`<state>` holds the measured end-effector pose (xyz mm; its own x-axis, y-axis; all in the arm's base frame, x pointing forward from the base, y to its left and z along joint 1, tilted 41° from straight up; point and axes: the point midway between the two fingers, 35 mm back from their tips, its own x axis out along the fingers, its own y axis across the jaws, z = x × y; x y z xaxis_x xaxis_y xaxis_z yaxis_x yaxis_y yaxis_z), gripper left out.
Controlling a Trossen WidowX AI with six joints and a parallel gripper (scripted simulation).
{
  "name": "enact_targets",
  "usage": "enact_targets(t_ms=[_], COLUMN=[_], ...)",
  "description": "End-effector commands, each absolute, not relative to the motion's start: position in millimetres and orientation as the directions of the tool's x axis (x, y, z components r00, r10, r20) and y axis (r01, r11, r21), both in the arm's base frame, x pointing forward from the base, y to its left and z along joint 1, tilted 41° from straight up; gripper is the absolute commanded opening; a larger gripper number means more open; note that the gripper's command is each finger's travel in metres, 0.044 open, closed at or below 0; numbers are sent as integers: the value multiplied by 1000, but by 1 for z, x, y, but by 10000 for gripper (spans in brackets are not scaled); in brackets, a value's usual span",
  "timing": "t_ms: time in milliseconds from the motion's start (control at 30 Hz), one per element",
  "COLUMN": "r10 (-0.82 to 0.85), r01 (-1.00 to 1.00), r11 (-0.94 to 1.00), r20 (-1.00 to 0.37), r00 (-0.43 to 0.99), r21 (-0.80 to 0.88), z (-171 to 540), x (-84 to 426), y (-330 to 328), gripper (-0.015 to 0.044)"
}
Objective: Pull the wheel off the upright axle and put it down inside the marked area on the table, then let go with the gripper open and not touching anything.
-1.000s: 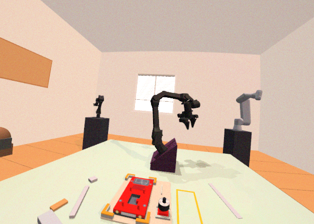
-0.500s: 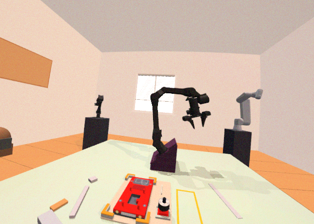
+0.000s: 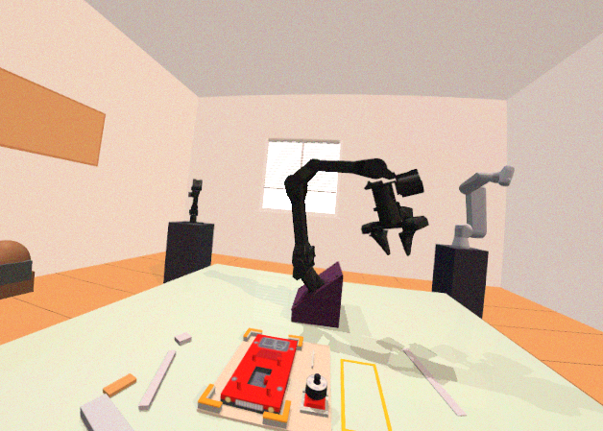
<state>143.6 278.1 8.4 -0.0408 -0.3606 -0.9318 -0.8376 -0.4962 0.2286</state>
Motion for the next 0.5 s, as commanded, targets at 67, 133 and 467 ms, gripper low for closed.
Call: enact_targets(t_ms=[67,133,467], r10=[-392,-409,-521], r01=[-993,-998,-614], r11=[-107,45,663], r20=[-920,-913,-853], r00=[1,13,32], r21=[45,-34,-428], z=[8,9,15], x=[206,227,315], y=[246,231,134], gripper=[300,300,300])
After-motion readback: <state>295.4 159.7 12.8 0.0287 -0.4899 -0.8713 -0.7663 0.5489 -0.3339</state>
